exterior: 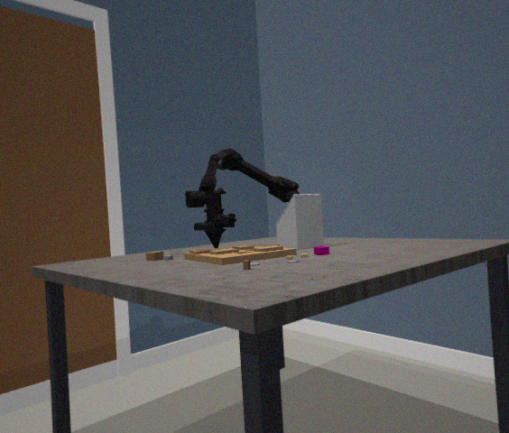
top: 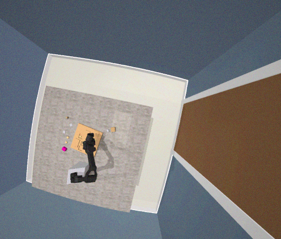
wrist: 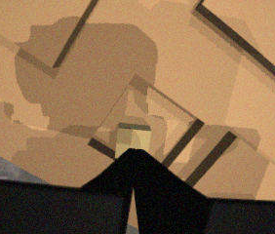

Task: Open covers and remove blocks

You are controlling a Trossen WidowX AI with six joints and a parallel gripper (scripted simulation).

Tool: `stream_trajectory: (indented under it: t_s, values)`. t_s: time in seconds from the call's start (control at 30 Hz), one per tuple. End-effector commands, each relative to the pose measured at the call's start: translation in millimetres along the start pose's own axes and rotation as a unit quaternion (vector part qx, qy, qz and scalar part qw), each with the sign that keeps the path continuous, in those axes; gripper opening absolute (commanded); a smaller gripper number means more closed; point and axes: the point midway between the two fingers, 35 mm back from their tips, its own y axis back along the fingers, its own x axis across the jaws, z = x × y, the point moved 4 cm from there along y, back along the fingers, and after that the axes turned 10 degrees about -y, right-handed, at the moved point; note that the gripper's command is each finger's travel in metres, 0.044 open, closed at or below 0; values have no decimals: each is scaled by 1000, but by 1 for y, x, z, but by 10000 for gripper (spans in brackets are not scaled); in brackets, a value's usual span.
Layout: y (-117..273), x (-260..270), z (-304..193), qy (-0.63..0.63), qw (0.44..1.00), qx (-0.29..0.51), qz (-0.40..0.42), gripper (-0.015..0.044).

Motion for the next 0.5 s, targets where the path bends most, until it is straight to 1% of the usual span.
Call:
stream_trajectory:
  t_s: [0.0,0.47]
  values:
    - [-5,1,0,2,1000,-2,2,0]
    - [-12,1,0,2,1000,-1,2,0]
